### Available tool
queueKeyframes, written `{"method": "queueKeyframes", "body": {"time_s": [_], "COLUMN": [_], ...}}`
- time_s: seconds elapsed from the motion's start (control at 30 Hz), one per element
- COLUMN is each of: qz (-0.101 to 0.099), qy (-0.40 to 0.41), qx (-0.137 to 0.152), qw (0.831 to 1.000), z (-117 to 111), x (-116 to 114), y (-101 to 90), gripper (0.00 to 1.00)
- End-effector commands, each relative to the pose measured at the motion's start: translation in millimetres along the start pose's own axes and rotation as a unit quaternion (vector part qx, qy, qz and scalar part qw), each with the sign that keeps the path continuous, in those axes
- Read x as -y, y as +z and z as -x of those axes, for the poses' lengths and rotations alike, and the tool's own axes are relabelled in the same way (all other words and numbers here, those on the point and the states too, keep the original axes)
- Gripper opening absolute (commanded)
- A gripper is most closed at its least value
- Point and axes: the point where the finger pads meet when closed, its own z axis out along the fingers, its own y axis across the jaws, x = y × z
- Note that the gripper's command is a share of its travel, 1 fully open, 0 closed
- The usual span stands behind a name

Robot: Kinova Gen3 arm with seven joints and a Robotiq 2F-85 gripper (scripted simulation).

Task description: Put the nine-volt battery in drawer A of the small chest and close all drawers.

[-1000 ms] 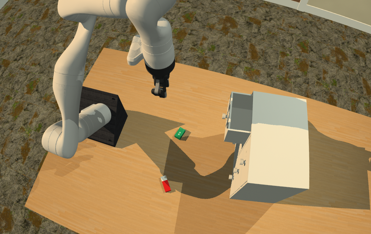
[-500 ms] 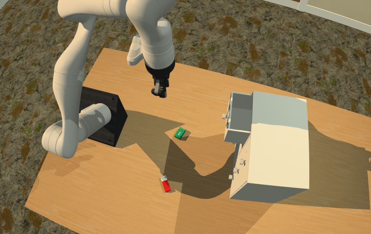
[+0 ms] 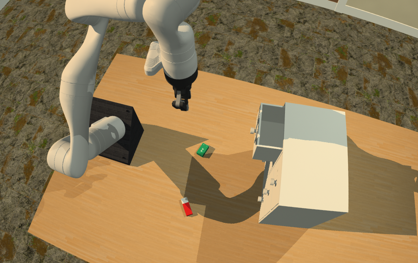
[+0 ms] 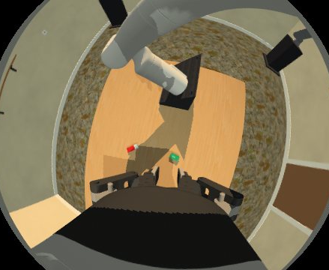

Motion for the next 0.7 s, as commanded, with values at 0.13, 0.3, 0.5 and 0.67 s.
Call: {"method": "queueKeyframes", "body": {"time_s": [0.13,0.3,0.5,0.67], "qz": [0.0,0.0,0.0,0.0], "qy": [-0.018,-0.055,-0.119,-0.171], "qx": [0.0,0.0,0.0,0.0], "qw": [1.0,0.998,0.993,0.985], "z": [0.4,2.5,6.0,9.0], "x": [-0.9,-2.3,-4.7,-6.6], "y": [10.2,29.1,61.9,88.8], "gripper": [0.33,0.33,0.33,0.33]}}
